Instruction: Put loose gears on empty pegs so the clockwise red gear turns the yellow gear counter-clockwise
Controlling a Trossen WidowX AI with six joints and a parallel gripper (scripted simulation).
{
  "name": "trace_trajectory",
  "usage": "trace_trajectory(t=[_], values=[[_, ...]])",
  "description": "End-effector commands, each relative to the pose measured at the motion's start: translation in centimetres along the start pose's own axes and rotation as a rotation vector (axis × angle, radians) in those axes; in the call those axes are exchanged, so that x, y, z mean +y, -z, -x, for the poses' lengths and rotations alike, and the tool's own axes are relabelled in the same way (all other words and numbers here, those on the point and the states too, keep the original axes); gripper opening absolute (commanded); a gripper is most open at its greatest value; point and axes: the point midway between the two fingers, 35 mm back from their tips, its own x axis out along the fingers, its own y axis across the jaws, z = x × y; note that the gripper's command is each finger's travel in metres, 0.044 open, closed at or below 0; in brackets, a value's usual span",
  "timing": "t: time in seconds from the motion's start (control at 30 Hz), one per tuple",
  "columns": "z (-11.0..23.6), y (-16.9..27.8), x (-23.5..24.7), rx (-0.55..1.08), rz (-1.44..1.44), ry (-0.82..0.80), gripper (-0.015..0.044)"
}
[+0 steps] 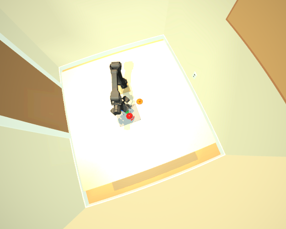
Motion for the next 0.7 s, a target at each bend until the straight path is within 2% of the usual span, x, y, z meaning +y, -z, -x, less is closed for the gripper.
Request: trace_trajectory(t=[0.0,0.2,0.67], values=[[0.0,0.0,0.0,-0.001,0.032,-0.003,0.0],[0.0,0.0,0.0,-0.001,0.056,-0.003,0.0],[-1.7,0.0,0.0,-0.002,0.337,-0.002,0.0]])
